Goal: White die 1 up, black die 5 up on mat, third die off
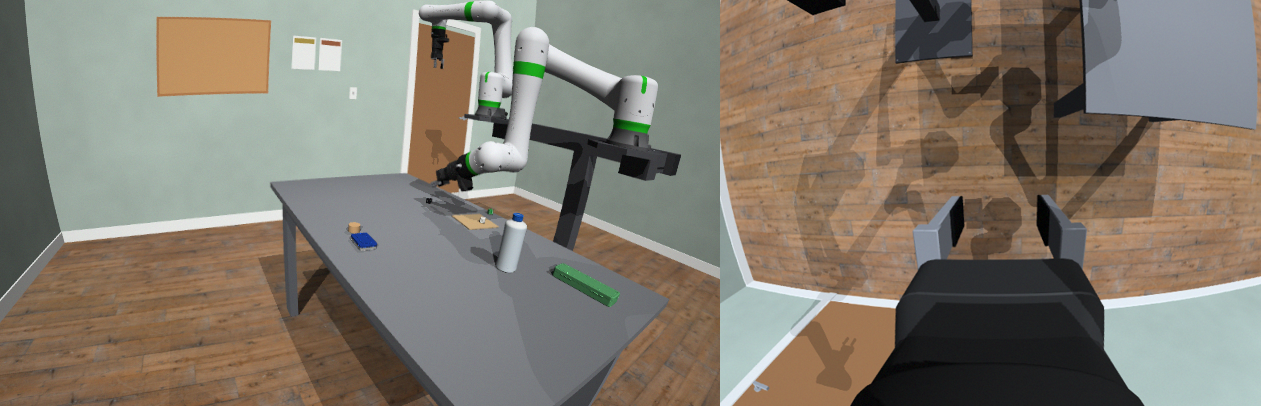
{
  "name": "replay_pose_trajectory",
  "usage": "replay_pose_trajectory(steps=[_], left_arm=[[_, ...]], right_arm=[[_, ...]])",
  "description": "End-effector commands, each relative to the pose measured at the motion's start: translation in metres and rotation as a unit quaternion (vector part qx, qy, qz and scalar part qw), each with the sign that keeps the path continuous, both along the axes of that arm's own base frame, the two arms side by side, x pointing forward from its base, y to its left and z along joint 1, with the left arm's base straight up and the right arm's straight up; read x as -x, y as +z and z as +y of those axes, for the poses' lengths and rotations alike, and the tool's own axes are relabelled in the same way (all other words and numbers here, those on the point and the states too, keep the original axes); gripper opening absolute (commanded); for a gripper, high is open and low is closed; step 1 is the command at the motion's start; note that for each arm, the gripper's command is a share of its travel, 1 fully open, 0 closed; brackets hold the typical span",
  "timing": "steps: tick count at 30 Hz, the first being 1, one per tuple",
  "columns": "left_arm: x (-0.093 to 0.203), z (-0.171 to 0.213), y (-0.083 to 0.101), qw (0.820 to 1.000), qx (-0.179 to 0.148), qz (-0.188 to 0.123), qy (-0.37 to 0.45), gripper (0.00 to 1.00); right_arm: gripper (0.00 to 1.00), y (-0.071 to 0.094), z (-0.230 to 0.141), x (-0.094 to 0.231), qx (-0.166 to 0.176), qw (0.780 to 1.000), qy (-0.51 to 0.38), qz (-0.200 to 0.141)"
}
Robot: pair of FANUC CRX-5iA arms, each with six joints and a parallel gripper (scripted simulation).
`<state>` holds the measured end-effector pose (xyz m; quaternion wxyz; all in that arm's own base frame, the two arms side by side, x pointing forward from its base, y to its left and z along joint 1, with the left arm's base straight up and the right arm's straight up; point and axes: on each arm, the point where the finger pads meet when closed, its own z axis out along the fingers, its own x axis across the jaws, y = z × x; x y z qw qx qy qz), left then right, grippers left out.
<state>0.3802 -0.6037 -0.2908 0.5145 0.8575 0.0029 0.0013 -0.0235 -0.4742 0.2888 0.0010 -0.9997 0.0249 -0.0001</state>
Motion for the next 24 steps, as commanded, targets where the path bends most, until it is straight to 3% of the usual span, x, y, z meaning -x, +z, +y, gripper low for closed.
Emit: replay_pose_trajectory(steps=[1,6,12,18,24], left_arm=[[0.000,0.000,0.003,1.000,0.001,0.000,0.000,0.70],[0.002,-0.006,0.005,1.000,0.003,0.004,-0.004,0.70],[0.016,-0.034,0.017,0.999,0.015,0.031,-0.030,0.70],[0.051,-0.085,0.042,0.992,0.024,0.087,-0.088,0.70],[0.089,-0.123,0.065,0.979,0.011,0.137,-0.149,0.70]], right_arm=[[1.00,0.001,0.000,0.000,0.001,1.000,0.000,0.000],[1.00,0.001,0.000,0.000,0.001,1.000,0.000,0.000],[1.00,0.001,0.000,0.000,0.001,1.000,0.000,0.000],[1.00,0.001,0.000,0.000,0.001,1.000,0.000,0.000],[1.00,0.001,0.000,0.000,0.001,1.000,0.000,0.000]])
